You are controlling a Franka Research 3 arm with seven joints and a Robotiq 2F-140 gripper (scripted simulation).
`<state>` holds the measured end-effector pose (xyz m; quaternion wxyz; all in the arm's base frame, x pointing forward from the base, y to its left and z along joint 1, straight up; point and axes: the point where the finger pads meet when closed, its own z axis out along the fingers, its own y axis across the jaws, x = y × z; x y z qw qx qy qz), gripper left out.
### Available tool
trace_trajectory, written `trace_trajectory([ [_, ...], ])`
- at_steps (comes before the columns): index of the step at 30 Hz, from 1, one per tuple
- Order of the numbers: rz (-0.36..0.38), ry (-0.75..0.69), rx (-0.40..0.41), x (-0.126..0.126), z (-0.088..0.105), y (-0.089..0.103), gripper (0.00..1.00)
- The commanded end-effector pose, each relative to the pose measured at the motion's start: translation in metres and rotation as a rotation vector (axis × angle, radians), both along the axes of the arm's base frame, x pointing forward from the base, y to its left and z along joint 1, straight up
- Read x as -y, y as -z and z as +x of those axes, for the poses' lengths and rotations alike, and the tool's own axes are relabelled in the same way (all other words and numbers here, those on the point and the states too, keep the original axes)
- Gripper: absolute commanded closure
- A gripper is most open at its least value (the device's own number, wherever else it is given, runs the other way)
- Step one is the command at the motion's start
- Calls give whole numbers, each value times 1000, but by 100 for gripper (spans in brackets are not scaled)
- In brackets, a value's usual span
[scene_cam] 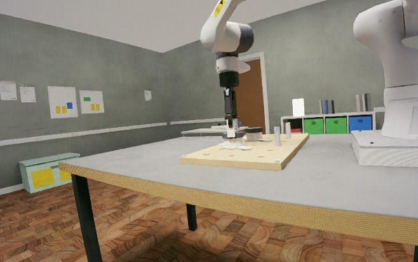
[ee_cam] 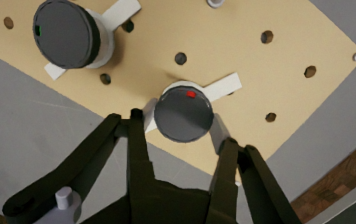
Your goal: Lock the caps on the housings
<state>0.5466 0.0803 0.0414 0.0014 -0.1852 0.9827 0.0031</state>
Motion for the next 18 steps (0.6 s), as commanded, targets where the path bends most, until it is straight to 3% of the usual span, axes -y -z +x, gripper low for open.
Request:
trace_trajectory([
  [1,-7,-20,-1,9,-1,1,90],
  [18,-7,-20,-1,36,1,1,90],
])
